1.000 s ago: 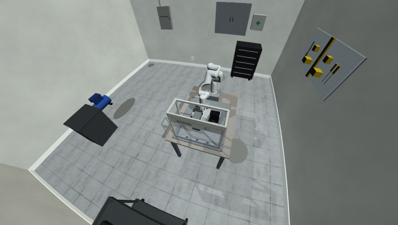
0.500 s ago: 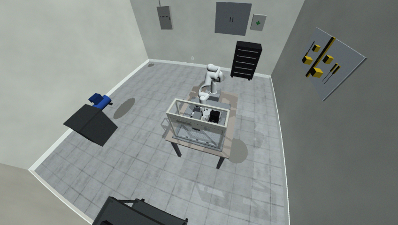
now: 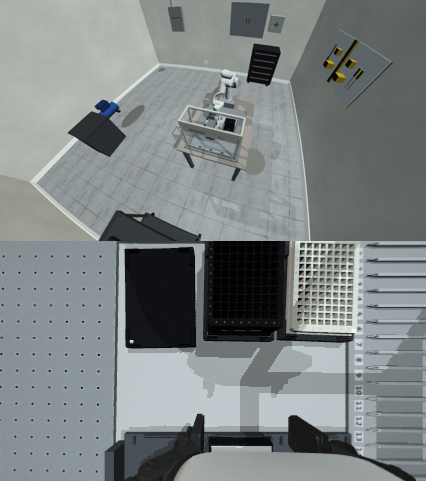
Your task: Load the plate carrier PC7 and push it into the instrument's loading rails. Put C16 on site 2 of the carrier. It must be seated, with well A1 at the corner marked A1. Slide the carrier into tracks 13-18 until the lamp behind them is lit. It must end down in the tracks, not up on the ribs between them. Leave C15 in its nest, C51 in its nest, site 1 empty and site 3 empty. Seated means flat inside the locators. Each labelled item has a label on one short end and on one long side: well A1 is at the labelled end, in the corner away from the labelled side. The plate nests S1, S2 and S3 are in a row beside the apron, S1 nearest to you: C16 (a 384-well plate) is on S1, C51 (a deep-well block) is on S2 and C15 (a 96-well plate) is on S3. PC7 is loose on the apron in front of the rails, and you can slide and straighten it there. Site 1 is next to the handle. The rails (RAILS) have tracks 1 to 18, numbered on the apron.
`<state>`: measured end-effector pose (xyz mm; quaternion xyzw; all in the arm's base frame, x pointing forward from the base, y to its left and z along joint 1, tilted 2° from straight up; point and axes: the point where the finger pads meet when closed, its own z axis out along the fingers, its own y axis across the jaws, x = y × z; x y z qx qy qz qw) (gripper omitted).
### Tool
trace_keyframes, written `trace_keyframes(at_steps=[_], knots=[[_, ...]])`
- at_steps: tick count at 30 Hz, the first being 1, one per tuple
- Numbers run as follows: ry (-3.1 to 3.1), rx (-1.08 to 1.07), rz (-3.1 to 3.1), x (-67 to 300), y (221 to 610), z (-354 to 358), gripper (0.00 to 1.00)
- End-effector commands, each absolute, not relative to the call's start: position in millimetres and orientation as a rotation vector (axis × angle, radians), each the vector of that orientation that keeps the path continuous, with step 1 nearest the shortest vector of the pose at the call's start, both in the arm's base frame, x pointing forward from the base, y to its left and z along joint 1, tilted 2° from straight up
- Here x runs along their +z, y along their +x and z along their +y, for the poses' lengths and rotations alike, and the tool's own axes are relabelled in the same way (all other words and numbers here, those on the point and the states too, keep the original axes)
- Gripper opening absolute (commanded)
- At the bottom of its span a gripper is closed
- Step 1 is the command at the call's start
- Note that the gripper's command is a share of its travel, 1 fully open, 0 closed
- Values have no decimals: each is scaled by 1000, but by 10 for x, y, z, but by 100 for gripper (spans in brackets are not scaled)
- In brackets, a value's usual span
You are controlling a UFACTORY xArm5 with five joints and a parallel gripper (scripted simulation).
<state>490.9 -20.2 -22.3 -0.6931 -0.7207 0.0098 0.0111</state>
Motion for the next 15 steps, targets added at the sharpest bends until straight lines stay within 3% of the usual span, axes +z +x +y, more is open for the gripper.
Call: trace_keyframes(at_steps=[1,15], knots=[[-2165,26,-2251,-239,4928,-203,100],[-2165,26,-2251,-473,4921,-204,100]])
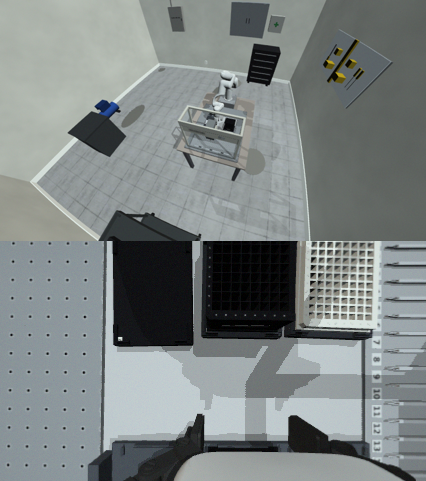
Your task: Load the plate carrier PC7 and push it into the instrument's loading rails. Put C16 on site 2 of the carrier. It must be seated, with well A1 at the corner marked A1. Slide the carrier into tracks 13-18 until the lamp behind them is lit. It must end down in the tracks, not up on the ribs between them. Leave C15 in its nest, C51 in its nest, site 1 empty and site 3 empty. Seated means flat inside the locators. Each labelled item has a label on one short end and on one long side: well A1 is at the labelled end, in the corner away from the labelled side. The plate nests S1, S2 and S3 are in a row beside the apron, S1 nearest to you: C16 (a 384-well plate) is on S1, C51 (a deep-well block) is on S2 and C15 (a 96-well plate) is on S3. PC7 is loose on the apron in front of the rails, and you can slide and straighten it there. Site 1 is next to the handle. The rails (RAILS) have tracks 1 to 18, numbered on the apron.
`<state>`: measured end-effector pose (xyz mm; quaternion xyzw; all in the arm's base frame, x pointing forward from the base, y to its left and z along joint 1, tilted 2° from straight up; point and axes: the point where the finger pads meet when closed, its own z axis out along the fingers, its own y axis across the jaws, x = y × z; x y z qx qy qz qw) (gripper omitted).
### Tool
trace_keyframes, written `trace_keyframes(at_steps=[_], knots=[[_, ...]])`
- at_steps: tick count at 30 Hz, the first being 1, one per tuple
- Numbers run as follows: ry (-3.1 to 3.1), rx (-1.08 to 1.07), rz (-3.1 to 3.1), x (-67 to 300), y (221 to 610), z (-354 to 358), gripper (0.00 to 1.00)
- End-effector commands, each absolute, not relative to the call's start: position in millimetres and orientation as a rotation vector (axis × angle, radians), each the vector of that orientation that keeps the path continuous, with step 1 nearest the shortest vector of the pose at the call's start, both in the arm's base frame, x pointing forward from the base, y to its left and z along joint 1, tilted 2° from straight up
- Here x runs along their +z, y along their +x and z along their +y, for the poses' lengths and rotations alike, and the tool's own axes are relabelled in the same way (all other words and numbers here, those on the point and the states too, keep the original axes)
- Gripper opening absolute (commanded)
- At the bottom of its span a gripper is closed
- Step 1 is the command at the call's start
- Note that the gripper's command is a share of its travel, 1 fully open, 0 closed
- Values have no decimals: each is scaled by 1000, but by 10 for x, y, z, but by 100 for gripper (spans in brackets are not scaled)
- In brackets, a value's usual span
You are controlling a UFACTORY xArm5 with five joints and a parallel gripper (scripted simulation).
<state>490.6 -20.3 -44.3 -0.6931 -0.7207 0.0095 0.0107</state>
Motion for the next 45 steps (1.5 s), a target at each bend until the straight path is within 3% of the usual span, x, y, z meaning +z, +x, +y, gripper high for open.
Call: trace_keyframes(at_steps=[1,45], knots=[[-2165,26,-2251,-473,4921,-204,100],[-2165,26,-2251,-749,4913,-204,100]])
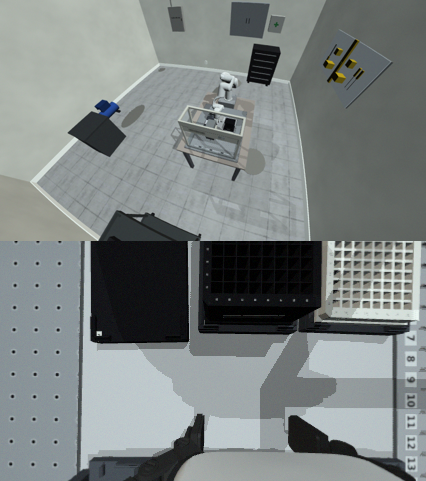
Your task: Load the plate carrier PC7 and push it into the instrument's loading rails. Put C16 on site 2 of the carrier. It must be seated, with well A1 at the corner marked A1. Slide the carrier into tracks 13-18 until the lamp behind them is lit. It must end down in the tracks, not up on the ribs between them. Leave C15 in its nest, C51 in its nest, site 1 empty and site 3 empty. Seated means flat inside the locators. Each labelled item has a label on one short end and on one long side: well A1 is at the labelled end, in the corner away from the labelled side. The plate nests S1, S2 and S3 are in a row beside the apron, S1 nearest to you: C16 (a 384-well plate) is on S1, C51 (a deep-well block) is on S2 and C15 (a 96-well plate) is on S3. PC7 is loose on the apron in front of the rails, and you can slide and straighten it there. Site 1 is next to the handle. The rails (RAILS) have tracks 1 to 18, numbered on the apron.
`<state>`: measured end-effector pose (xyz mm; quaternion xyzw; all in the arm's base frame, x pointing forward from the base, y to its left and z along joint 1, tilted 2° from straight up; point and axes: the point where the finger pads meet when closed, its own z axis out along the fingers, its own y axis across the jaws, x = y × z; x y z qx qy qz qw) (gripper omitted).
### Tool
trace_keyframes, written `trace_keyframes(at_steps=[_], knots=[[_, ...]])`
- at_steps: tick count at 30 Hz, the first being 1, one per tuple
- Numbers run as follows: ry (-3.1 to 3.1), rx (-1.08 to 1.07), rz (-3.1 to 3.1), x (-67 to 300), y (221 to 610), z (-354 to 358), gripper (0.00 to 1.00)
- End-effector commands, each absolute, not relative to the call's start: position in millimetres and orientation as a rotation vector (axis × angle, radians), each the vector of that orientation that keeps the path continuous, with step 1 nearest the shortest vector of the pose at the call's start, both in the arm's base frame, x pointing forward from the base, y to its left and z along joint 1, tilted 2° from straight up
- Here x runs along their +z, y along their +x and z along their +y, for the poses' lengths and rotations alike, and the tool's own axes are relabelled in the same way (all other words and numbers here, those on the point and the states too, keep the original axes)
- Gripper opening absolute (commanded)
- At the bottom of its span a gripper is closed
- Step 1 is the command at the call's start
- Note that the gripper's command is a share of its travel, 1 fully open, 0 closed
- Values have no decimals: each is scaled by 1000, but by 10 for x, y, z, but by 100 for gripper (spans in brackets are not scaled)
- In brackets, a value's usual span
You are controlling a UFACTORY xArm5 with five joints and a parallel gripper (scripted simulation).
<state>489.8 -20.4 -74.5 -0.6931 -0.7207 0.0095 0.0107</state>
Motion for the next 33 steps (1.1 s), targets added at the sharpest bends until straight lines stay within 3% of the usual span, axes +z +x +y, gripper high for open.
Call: trace_keyframes(at_steps=[1,33], knots=[[-2165,26,-2251,-755,4913,-204,100],[-2164,25,-2251,-789,4915,-274,100]])
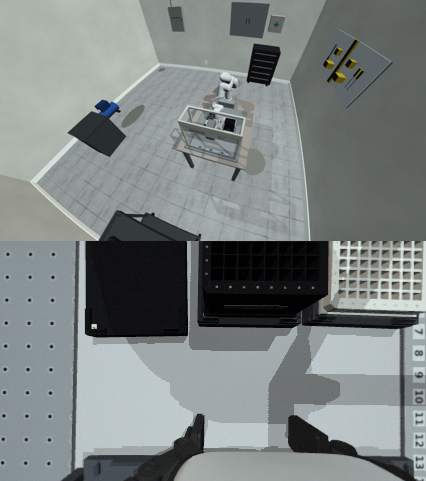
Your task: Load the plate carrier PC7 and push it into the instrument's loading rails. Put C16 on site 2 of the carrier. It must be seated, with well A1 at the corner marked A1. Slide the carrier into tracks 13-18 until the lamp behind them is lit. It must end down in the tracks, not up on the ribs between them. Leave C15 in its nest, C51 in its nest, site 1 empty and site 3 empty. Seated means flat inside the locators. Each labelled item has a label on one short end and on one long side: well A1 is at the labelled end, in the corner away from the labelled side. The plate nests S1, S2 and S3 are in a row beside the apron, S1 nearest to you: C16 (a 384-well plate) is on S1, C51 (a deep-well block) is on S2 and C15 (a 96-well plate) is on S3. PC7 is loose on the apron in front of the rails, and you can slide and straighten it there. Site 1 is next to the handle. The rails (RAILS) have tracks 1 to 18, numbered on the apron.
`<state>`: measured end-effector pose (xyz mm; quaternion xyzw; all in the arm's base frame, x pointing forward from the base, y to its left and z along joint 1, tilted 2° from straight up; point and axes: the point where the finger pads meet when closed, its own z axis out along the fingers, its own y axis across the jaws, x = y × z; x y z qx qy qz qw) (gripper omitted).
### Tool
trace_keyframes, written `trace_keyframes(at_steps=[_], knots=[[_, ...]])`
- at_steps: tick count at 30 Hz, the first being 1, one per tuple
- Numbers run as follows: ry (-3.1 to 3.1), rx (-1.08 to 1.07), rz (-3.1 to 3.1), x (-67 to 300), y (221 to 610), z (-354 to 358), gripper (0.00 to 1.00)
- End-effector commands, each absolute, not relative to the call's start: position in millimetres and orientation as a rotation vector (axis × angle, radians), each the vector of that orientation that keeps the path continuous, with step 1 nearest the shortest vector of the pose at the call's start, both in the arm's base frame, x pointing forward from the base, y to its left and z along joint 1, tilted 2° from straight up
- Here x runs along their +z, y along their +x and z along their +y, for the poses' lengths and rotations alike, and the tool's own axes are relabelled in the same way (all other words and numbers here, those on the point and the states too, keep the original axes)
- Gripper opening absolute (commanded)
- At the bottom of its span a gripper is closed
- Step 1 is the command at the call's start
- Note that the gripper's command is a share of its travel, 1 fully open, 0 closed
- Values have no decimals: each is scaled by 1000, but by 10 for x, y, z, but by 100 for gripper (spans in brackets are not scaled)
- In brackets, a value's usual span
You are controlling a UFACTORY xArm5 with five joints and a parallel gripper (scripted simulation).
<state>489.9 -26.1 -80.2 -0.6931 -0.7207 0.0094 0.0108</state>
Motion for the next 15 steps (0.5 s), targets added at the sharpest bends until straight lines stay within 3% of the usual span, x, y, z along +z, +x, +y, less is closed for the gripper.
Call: trace_keyframes(at_steps=[1,15], knots=[[-2164,25,-2251,-789,4915,-279,100],[-2164,25,-2251,-789,4918,-339,100]])
